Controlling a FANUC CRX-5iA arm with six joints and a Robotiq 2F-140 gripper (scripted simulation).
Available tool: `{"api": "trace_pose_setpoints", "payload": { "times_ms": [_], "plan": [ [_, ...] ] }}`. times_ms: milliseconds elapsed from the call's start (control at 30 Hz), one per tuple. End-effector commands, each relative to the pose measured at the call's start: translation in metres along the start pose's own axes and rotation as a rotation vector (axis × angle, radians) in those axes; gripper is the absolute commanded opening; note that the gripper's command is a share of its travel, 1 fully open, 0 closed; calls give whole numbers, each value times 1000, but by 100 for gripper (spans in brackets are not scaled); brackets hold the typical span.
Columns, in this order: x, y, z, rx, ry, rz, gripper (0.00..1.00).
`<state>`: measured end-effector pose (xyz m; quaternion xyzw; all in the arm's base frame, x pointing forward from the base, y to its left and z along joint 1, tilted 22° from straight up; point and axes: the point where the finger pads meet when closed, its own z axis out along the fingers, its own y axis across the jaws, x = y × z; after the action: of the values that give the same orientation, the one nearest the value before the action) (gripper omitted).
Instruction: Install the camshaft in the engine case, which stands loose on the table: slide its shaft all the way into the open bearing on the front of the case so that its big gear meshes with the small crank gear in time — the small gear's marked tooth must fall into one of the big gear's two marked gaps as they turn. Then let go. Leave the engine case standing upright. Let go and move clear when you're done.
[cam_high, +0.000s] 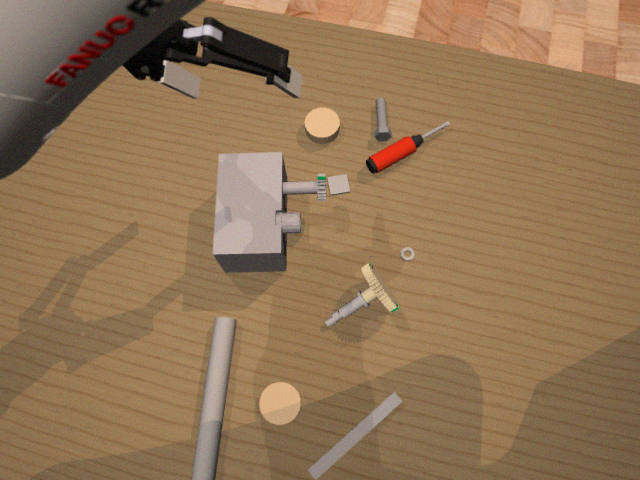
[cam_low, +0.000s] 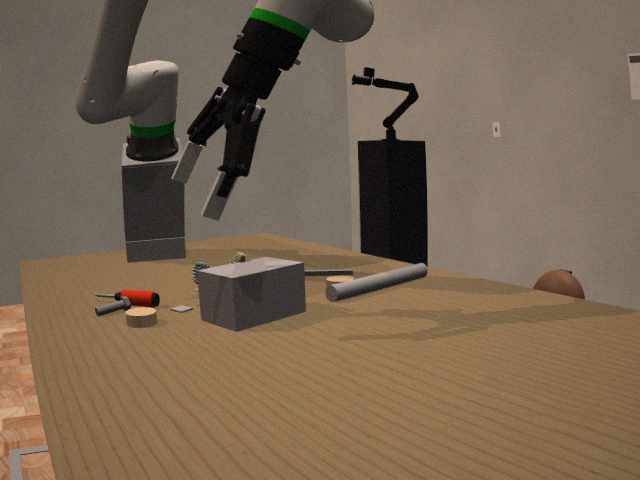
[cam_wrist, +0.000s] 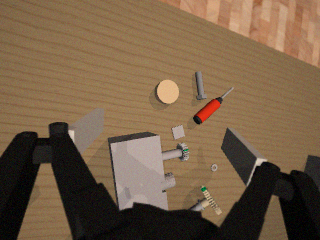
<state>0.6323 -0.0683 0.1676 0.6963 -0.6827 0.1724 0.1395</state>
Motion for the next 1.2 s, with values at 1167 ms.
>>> {"api": "trace_pose_setpoints", "payload": {
  "times_ms": [1167],
  "plan": [
    [-153, 151, 6, -52, -551, -763, 100]
  ]
}}
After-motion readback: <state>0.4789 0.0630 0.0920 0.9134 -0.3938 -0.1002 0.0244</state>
